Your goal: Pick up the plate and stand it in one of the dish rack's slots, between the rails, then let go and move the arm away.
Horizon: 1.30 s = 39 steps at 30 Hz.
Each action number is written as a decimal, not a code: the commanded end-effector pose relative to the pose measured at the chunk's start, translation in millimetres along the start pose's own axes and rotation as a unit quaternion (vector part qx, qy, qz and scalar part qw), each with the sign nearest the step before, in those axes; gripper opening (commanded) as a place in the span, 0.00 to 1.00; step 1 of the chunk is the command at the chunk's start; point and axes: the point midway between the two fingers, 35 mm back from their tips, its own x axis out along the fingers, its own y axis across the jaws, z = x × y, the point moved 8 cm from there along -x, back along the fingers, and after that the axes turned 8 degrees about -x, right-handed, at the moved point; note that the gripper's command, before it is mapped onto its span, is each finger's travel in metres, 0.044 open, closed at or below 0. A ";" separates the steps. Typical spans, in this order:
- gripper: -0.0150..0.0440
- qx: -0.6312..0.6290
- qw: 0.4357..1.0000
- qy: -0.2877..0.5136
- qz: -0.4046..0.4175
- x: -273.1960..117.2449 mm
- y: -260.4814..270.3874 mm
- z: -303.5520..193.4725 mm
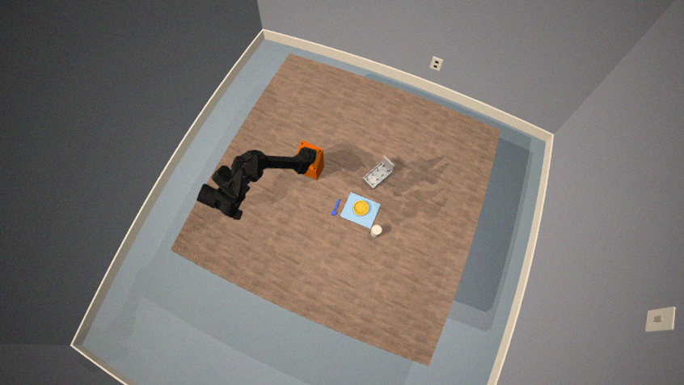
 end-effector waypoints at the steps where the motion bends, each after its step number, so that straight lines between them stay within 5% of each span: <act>1: 0.93 0.001 1.000 0.000 -0.001 0.0 0.0 -0.6; 19: 0.93 0.205 0.969 0.083 -0.107 6.5 24.0 -116.1; 39: 0.93 0.428 0.847 0.260 -0.178 12.8 114.0 -254.2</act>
